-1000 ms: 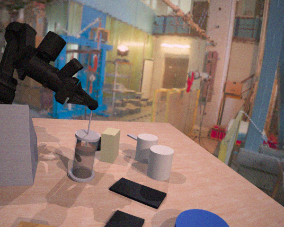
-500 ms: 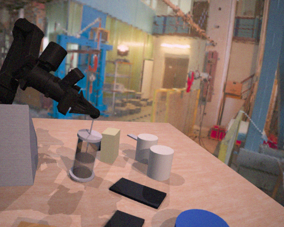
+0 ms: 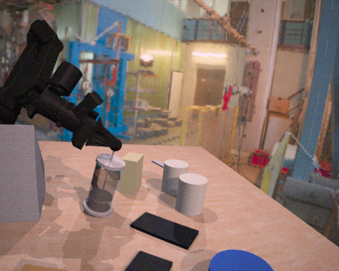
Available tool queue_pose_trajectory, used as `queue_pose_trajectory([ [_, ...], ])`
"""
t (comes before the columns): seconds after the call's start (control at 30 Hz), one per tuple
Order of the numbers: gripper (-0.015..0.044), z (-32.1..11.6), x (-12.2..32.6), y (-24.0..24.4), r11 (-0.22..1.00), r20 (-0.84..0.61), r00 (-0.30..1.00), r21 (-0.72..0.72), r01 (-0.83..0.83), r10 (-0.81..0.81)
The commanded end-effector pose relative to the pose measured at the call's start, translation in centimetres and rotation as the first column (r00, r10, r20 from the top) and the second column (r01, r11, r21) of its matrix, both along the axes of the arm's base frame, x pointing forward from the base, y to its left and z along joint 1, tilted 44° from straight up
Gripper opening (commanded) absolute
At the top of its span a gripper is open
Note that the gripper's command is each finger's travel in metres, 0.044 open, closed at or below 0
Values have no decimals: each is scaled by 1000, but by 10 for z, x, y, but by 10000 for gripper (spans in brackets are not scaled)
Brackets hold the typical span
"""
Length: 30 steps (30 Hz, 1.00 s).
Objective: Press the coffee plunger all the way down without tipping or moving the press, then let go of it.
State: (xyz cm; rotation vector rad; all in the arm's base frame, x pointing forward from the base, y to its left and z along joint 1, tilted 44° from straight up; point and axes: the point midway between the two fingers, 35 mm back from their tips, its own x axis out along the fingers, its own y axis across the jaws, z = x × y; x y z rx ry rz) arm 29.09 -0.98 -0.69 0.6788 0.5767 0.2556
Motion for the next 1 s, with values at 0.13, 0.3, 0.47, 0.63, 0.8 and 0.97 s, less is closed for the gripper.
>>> queue_pose_trajectory([
  [0.13, 125, -11, -4, 10, 999, -45, 999, 31, -19, 20],
  [0.3, 125, -11, -3, 10, 999, -45, 999, 31, -19, 20],
  [0.47, 125, -11, -2, 9, 999, -45, 999, 31, -19, 20],
  [0.63, 125, -11, -2, 8, 999, -45, 999, 31, -19, 20],
  [0.8, 125, -11, -1, 8, 999, -45, 999, 31, -19, 20],
  [0.97, 125, -12, 0, 8, 999, -45, 999, 31, -19, 20],
])
